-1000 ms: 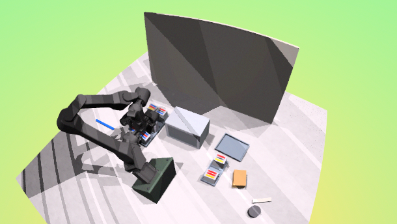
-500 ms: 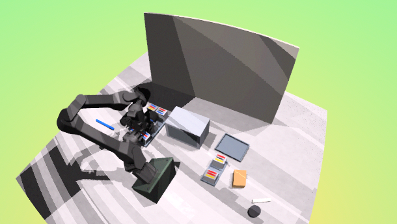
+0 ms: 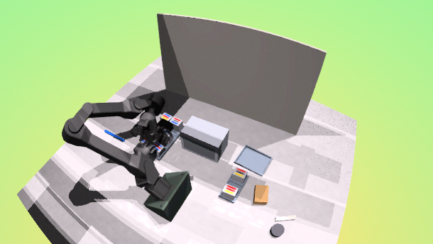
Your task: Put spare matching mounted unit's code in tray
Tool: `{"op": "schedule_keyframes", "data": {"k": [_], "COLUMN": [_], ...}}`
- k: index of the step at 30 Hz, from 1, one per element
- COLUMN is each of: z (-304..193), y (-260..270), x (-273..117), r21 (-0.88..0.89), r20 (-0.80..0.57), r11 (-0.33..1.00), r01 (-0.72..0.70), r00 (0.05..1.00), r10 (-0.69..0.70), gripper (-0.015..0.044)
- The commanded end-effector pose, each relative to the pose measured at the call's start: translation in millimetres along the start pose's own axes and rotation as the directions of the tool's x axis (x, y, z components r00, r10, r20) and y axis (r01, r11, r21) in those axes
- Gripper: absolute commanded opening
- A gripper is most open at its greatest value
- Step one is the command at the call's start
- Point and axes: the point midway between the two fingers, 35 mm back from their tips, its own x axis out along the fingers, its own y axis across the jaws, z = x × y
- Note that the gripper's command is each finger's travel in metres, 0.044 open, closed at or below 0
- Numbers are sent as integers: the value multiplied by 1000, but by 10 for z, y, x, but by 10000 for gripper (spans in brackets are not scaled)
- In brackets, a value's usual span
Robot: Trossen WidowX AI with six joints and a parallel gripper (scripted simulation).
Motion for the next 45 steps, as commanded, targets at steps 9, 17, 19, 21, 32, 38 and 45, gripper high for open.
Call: {"op": "schedule_keyframes", "data": {"k": [9,17,19,21,32,38,45], "z": [-20,1,1,1,-61,-76,-134], "y": [-41,-2,-2,-2,-37,-32,-160], "x": [-466,-741,-741,-741,-1057,-1259,-1318], "r21": [-2,1,1,1,6,4,4], "r20": [-12,-2,-2,-2,-14,-7,-10], "r11": [1000,1000,1000,1000,1000,1000,1000], "r01": [7,7,7,7,7,5,7], "r00": [1000,1000,1000,1000,1000,1000,1000], "r10": [-7,-7,-7,-7,-7,-5,-7], "gripper": [0,0,0,0,0,0,0]}}
